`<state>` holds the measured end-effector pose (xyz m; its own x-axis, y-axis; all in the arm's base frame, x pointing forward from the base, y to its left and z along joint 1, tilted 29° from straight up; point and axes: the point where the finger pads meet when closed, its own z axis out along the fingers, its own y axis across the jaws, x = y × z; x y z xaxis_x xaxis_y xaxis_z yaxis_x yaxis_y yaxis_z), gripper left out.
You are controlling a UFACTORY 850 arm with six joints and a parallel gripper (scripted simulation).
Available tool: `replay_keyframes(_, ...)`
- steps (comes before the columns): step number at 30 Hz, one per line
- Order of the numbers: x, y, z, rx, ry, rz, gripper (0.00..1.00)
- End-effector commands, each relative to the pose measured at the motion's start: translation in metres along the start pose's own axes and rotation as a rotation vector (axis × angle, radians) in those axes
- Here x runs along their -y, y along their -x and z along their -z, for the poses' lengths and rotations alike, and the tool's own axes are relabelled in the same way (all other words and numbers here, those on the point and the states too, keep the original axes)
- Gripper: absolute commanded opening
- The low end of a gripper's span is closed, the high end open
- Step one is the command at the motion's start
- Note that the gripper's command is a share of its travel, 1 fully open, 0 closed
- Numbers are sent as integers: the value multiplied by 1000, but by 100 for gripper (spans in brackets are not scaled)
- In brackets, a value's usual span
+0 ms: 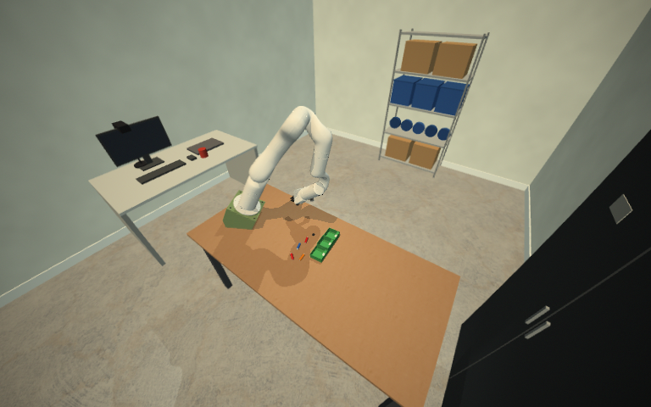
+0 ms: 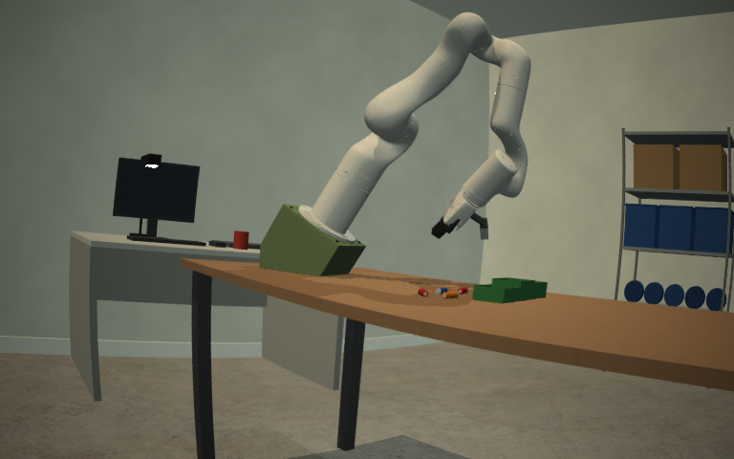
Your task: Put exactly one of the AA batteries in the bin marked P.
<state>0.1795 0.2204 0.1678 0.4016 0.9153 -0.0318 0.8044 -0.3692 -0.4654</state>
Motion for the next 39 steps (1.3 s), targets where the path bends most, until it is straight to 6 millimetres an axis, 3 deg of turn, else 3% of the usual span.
replay_keyframes(1,-15,-5,13,-69,21,-58,7)
replay_keyframes(4,-33,-9,30,-131,43,-115,7)
replay_keyframes(9,-34,-9,31,-131,43,-115,7)
replay_keyframes(13,-58,-10,54,-226,81,-206,7)
replay_keyframes(17,-60,-10,55,-226,81,-206,7)
replay_keyframes(22,-87,-7,81,-317,123,-299,7)
replay_keyframes(26,-87,-6,81,-317,123,-299,7)
replay_keyframes(31,-114,2,108,-406,167,-394,7)
replay_keyframes(35,-114,2,108,-406,167,-394,7)
replay_keyframes(39,-136,13,131,-492,213,-491,7)
